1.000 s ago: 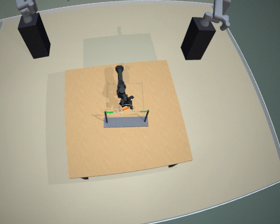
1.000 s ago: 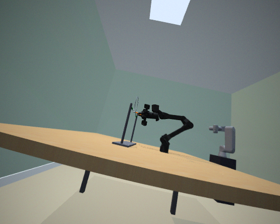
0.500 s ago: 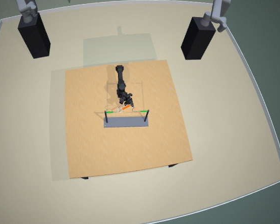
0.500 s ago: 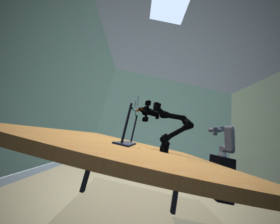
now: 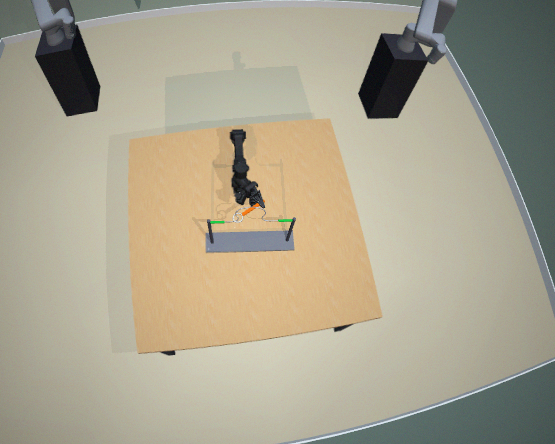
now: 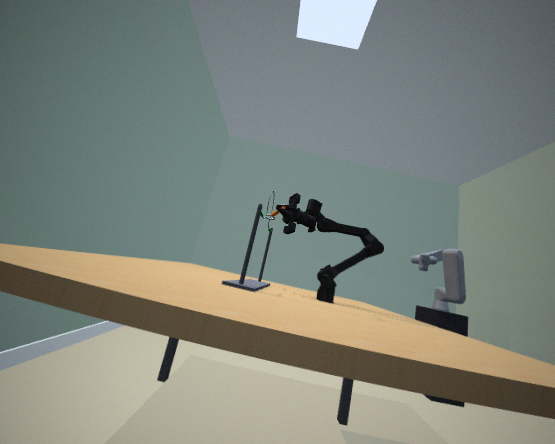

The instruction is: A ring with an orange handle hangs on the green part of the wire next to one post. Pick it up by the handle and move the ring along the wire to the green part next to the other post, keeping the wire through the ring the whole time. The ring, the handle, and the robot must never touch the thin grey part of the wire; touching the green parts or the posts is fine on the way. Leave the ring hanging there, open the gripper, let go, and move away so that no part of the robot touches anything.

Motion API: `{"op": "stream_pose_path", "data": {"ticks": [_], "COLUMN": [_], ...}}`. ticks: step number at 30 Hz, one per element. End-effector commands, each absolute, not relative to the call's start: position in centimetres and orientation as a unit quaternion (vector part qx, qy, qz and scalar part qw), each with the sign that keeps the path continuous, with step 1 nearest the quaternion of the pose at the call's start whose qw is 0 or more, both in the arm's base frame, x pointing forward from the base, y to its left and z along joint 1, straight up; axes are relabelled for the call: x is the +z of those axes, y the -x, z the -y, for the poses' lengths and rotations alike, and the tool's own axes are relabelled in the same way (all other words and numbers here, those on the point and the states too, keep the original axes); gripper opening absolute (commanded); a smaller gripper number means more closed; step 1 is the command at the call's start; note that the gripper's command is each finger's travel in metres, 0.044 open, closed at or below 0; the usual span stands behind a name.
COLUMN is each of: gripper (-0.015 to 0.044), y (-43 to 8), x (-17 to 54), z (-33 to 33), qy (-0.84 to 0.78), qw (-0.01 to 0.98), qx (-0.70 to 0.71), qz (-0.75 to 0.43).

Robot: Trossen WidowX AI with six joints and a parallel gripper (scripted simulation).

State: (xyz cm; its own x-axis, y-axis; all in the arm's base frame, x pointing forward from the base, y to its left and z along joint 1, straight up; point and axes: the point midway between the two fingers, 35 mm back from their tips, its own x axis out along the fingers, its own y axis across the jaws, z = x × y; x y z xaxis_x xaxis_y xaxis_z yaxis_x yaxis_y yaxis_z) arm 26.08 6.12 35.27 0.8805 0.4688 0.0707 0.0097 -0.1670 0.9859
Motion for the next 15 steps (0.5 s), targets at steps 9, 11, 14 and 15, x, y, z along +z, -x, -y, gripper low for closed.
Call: {"op": "stream_pose_path", "data": {"ticks": [9,11,14,15], "gripper": [-0.015,-0.015,-0.015,-0.015], "y": [-25.9,-25.9,-25.9,-25.9], "x": [37.7,37.9,38.1,38.1], "z": [-5.5,-5.4,-5.3,-5.3], "qy": [-0.77,-0.769,-0.767,-0.766], "qw": [0.588,0.588,0.591,0.593], "qx": [0.195,0.194,0.192,0.191], "qz": [-0.155,-0.156,-0.159,-0.16]}}
